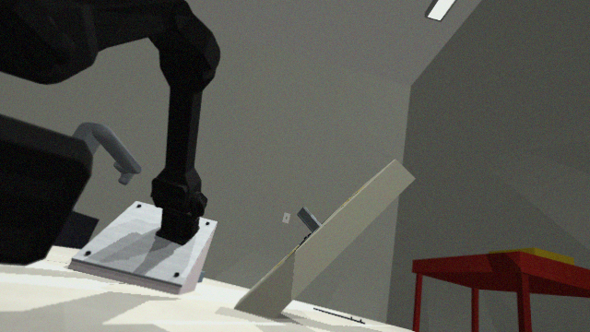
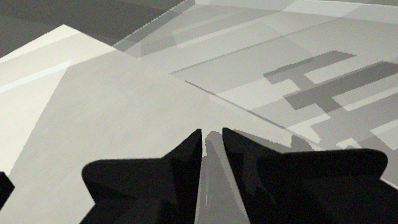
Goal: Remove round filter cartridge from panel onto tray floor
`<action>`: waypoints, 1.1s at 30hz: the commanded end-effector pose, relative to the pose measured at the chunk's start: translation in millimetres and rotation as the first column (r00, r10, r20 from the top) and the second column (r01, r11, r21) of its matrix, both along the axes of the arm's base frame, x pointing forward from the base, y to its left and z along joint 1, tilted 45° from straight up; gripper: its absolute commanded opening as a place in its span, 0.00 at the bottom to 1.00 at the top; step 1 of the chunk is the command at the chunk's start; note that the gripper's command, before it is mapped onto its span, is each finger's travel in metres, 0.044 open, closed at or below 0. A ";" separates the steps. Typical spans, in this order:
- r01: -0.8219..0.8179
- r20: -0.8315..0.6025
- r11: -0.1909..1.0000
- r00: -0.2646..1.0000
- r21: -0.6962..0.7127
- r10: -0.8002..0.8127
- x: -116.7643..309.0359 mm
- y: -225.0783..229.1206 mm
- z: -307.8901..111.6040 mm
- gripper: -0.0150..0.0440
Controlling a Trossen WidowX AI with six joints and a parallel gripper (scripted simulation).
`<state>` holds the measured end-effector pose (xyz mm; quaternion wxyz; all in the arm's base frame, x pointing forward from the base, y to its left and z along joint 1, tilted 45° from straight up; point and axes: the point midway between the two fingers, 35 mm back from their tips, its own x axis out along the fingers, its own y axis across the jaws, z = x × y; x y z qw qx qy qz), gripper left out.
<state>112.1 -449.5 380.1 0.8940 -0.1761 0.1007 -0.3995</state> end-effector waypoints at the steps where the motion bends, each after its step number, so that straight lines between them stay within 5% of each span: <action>1: -0.068 0.048 0.994 0.997 0.088 0.064 63.7 23.2 -6.3 0.41; 18: -0.323 0.131 0.850 0.946 0.416 0.295 269.9 219.9 -48.0 0.41; 33: -0.433 0.090 0.691 0.876 0.579 0.474 297.0 457.5 -86.6 0.41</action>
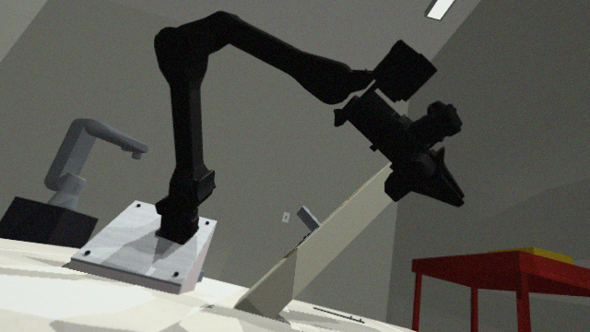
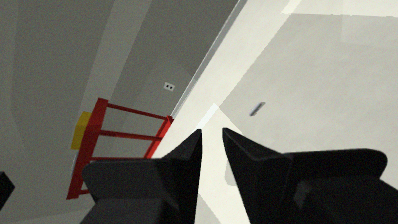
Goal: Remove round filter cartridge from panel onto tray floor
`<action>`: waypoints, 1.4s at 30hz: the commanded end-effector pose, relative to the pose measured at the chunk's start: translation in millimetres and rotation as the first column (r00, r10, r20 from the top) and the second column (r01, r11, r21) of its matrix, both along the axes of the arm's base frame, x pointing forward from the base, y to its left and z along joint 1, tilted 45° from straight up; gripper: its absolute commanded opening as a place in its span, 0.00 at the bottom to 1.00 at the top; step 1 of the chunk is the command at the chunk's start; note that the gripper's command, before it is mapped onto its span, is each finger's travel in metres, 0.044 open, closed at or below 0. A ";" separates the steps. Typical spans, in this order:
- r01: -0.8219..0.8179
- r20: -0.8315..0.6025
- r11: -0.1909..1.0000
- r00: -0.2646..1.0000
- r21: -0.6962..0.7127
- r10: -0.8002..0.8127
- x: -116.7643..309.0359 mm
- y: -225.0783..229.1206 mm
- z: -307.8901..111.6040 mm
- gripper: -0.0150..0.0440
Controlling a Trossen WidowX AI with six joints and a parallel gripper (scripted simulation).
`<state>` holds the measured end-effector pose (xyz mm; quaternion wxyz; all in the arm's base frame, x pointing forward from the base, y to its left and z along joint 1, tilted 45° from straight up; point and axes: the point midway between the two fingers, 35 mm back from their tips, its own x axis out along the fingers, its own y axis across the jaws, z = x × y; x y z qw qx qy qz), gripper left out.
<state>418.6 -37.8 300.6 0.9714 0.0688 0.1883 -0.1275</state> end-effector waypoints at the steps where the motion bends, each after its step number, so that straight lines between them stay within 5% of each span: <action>1: -0.049 -0.026 0.999 0.998 0.019 0.049 -13.2 59.3 -8.2 0.41; 15: -0.214 -0.098 0.975 0.973 -0.055 0.208 -91.9 201.2 -39.5 0.41; 26: -0.186 -0.190 0.879 0.976 -0.440 0.111 -166.8 238.2 -135.7 0.41; 42: -0.186 -0.190 0.875 0.975 -0.447 0.111 -161.1 237.2 -141.1 0.41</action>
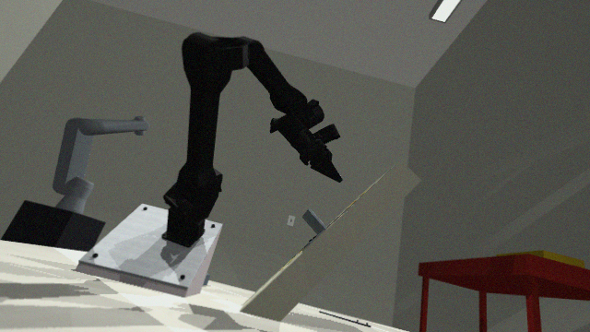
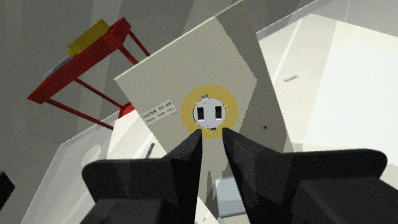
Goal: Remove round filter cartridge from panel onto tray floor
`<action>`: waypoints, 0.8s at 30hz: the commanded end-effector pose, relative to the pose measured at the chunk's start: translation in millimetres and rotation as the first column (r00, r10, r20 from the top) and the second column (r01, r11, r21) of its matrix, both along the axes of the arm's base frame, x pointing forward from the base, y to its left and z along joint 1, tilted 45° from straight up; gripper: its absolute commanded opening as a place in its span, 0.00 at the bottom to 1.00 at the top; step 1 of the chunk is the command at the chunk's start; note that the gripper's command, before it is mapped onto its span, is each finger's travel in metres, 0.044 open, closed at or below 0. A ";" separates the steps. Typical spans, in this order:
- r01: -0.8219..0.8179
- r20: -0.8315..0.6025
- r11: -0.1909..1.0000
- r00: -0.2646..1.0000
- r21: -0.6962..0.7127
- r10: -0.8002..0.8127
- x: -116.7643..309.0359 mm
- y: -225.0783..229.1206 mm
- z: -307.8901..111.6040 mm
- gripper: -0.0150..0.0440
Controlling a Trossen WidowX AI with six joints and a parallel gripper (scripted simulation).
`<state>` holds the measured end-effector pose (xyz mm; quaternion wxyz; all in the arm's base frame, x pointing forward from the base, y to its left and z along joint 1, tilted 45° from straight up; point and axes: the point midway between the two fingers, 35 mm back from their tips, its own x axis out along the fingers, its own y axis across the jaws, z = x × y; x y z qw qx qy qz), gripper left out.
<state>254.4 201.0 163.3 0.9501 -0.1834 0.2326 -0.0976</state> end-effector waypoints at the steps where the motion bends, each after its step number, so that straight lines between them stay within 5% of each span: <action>1: 0.000 -0.005 1.000 1.000 -0.012 0.000 4.6 -1.9 -4.6 0.41; 24: -0.001 -0.002 1.000 1.000 -0.011 0.001 37.3 -12.3 -18.8 0.41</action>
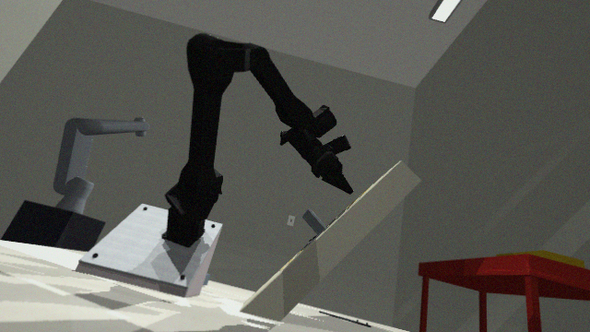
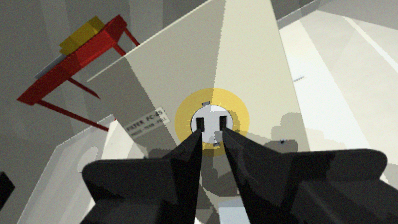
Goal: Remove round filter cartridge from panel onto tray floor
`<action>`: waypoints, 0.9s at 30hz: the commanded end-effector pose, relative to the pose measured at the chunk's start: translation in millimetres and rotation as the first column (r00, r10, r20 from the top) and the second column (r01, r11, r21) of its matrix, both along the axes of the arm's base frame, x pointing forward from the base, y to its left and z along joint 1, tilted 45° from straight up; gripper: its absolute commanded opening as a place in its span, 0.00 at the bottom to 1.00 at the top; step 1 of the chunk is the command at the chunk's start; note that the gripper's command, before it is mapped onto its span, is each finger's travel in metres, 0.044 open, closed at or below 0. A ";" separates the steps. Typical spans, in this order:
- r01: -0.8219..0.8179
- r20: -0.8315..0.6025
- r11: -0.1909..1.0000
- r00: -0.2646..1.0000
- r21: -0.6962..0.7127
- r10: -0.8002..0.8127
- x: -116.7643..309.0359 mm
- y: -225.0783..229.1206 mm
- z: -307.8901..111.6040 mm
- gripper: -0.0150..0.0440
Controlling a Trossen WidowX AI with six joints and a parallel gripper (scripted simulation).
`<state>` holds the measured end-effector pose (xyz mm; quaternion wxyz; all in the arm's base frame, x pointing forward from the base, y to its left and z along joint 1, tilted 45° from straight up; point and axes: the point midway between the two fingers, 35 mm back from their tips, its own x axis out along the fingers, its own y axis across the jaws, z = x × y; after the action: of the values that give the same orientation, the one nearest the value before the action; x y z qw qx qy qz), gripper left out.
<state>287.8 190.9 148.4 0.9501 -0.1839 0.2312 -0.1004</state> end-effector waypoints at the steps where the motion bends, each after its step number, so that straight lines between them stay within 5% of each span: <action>1: -0.005 -0.005 1.000 1.000 -0.009 0.005 5.3 -2.8 -4.3 0.41; 27: -0.006 -0.001 1.000 1.000 -0.010 0.006 11.4 -4.9 -6.9 0.41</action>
<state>298.8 185.0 141.7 0.9499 -0.1872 0.2291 -0.1010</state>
